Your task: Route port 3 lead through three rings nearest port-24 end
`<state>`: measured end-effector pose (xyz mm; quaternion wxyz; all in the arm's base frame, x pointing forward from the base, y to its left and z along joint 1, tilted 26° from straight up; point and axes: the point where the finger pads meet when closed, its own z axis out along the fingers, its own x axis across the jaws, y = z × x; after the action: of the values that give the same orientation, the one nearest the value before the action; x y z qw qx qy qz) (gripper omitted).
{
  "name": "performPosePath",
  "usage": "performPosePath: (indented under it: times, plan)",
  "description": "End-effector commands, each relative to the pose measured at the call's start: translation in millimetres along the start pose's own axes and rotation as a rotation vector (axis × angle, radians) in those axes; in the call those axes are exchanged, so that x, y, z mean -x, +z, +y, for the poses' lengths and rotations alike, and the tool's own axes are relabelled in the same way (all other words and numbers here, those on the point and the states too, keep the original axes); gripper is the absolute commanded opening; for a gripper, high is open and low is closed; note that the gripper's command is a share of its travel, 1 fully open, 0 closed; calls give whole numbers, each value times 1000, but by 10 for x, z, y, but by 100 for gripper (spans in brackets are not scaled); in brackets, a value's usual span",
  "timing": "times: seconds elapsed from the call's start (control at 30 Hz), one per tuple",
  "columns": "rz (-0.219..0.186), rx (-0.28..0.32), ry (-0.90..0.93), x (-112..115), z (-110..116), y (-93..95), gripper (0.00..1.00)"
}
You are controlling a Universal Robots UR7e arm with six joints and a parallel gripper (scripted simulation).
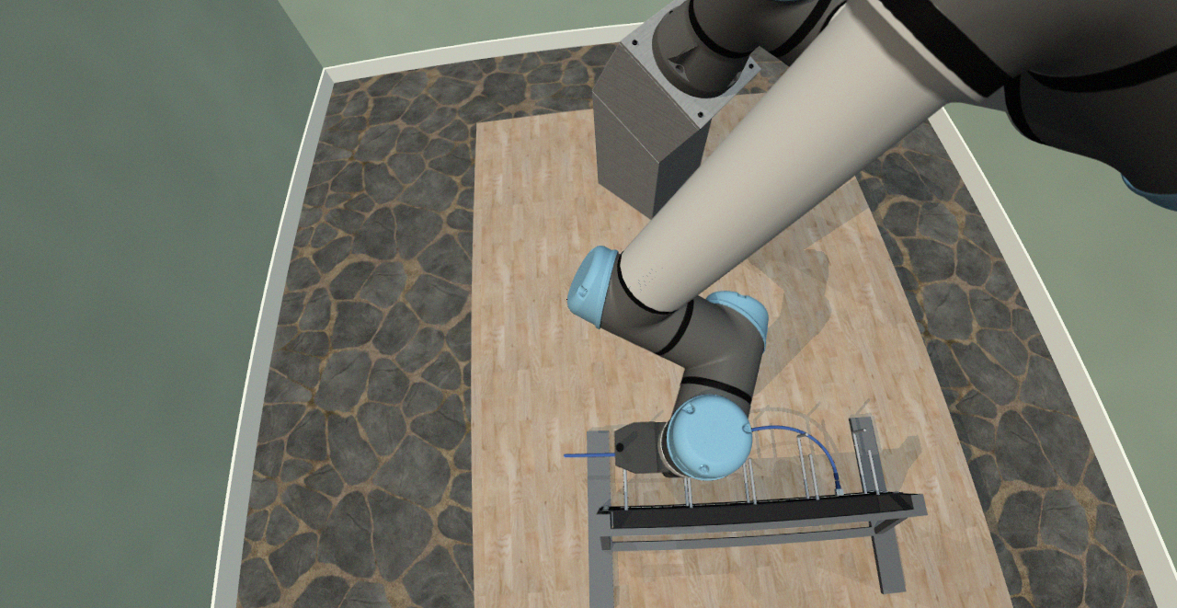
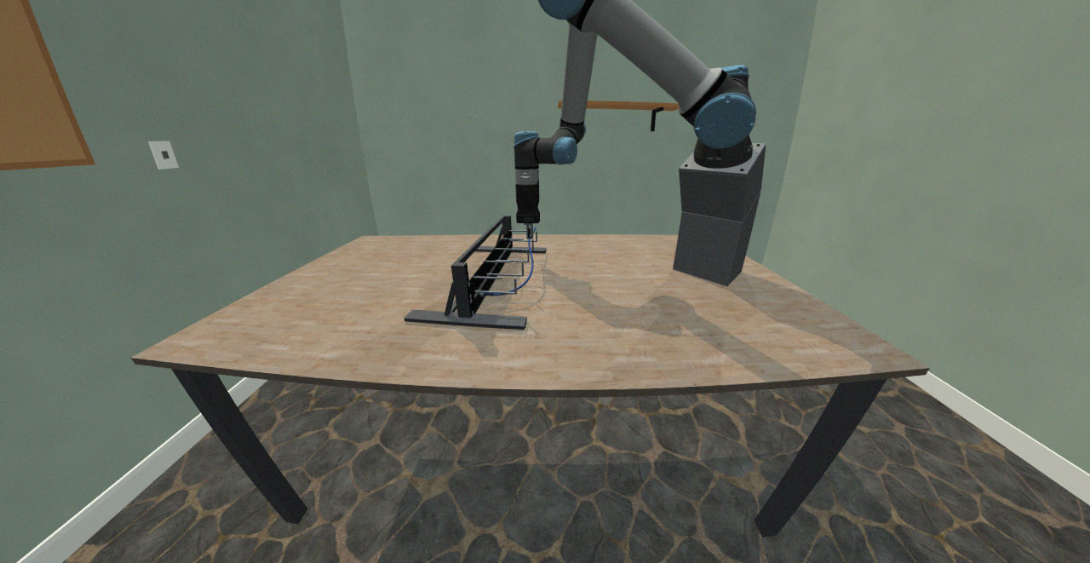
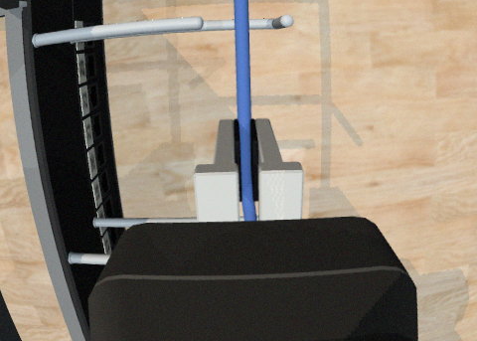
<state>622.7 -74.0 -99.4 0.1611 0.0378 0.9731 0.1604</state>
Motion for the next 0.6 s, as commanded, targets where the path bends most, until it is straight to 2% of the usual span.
performPosePath:
  times: [0.0,0.57]
  plan:
    - [-5,-2,-2,26,-1,69,0]
    - [-4,-2,-1,22,-7,160,0]
